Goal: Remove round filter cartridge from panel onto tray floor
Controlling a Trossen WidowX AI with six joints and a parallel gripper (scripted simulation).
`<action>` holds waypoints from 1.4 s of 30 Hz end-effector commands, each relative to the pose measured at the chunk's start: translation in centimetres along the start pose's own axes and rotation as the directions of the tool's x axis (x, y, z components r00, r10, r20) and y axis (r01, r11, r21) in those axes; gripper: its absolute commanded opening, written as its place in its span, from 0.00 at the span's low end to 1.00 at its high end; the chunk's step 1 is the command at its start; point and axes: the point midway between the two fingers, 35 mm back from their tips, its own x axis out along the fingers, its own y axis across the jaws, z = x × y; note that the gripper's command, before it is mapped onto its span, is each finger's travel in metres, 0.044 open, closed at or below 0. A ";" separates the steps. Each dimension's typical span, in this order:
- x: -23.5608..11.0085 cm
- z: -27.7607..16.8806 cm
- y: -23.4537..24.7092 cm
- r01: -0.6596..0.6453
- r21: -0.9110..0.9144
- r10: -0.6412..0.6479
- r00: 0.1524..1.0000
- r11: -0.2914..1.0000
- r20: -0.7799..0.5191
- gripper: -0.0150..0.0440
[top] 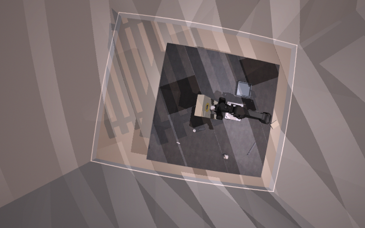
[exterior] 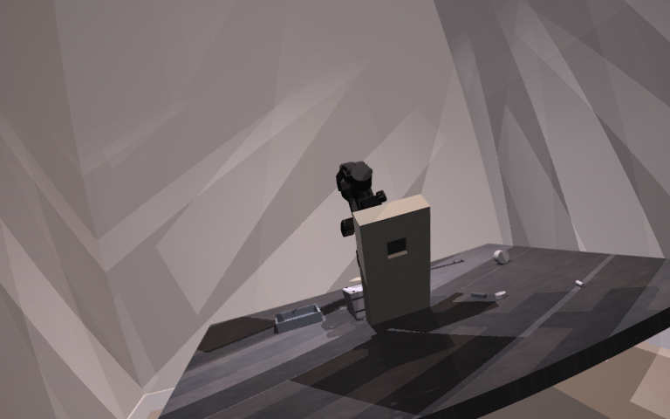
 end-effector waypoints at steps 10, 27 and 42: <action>-6.9 0.4 0.1 -0.001 -0.002 0.001 1.000 1.000 0.011 0.25; -6.8 0.7 -4.4 0.004 -0.006 -0.004 1.000 1.000 0.000 0.25; -6.6 -0.1 -8.9 0.049 0.067 -0.048 0.999 0.997 -0.008 0.25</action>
